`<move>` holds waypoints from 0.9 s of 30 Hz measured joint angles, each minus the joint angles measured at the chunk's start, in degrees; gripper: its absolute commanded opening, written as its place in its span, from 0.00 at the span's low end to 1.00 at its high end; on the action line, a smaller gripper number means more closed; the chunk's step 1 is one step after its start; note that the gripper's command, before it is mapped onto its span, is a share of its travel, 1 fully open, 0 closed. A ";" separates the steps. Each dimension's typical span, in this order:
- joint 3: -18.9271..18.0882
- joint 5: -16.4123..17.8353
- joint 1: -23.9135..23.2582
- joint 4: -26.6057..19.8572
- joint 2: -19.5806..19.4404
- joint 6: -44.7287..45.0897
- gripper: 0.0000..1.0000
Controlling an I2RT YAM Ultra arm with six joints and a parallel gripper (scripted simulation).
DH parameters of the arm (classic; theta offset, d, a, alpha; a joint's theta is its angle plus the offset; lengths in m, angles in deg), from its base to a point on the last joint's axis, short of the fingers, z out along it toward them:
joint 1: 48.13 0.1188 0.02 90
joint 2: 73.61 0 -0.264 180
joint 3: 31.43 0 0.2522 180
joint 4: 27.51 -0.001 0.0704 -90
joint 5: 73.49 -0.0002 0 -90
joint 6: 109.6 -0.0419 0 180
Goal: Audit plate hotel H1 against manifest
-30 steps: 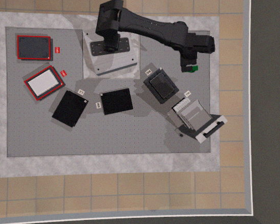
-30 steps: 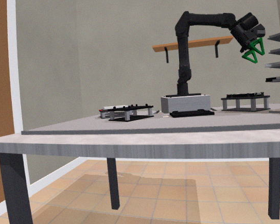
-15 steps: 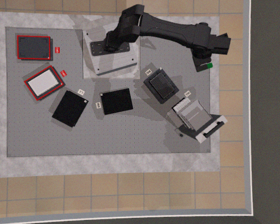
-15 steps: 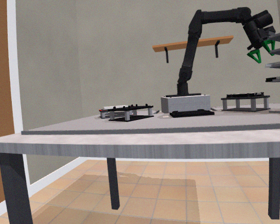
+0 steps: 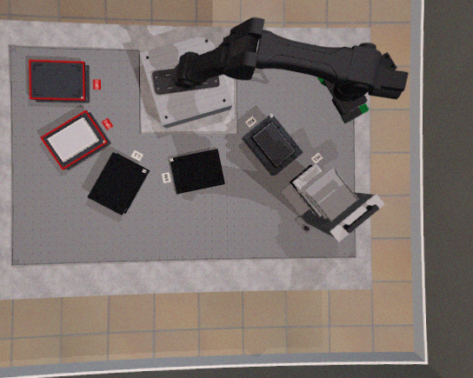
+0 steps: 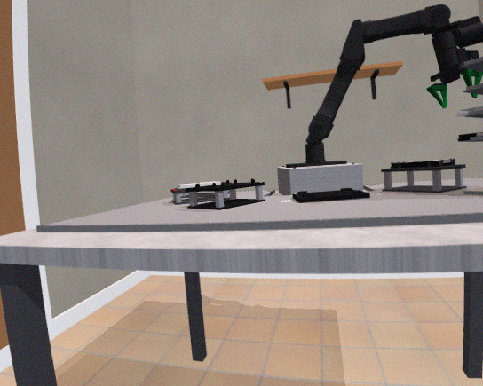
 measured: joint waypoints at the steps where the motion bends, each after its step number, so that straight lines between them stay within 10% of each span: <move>1: -1.77 0.07 0.00 -1.44 -1.11 1.01 1.00; 8: -8.22 0.17 0.00 -6.80 -5.38 5.11 1.00; 27: -8.72 0.17 0.00 -8.33 -6.78 5.97 1.00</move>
